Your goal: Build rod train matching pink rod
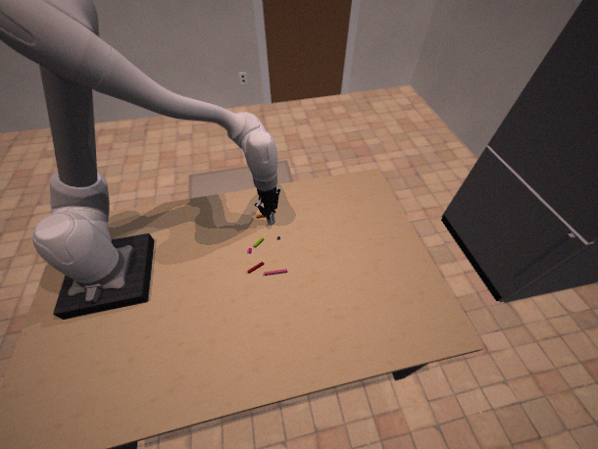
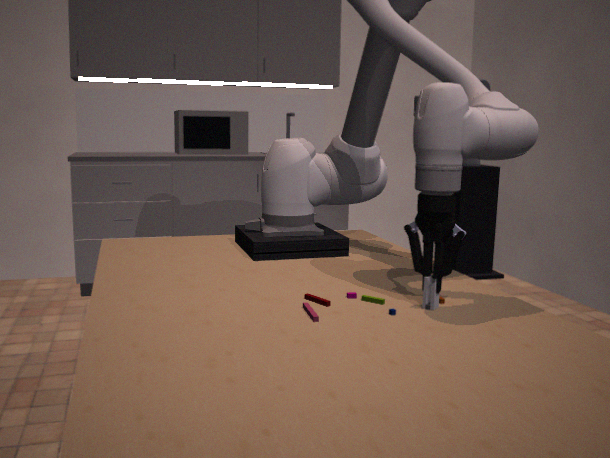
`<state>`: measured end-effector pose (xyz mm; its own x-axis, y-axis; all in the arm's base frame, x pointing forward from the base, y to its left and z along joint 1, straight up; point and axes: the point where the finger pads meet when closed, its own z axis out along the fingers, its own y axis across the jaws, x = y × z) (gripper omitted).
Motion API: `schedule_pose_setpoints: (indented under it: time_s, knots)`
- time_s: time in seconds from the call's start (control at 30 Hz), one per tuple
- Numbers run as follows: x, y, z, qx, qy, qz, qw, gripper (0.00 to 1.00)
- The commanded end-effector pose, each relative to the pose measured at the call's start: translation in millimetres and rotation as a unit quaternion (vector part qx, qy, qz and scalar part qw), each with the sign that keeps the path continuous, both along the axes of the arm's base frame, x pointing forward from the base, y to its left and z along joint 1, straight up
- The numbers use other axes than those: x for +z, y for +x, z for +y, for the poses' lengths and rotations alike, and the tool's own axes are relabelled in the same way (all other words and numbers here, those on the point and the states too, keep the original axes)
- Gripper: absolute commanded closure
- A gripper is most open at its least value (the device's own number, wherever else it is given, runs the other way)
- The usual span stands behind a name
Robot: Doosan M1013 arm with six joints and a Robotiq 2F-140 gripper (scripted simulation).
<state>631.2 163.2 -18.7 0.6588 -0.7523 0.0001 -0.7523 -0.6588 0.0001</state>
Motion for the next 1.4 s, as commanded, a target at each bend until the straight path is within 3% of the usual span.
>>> schedule_pose_setpoints:
  time_s: [0.0, 0.27, 0.47, 0.53, 0.7, 0.8, 1.23, 1.37]
  knots:
    - [0.1, 0, 0, 0.0, 0.0, 0.0, 1.0, 0.97]
    - [9.5, 0, 0, 0.0, 0.0, 0.0, 1.0, 0.97]
    - [47.4, 0, 0, 0.0, 0.0, 0.0, 1.0, 0.97]
    - [47.4, 0, 0, 0.0, 0.0, 0.0, 1.0, 0.97]
    - [83.3, 0, 0, 0.0, 0.0, 0.0, 1.0, 0.97]
    - [96.1, 0, 0, 0.0, 0.0, 0.0, 1.0, 0.97]
    - [100.1, 0, -1, -0.003, 0.0, 0.0, 1.0, 0.97]
    - [100.2, 13, -49, -0.11, 0.0, 0.0, 0.994, 0.97]
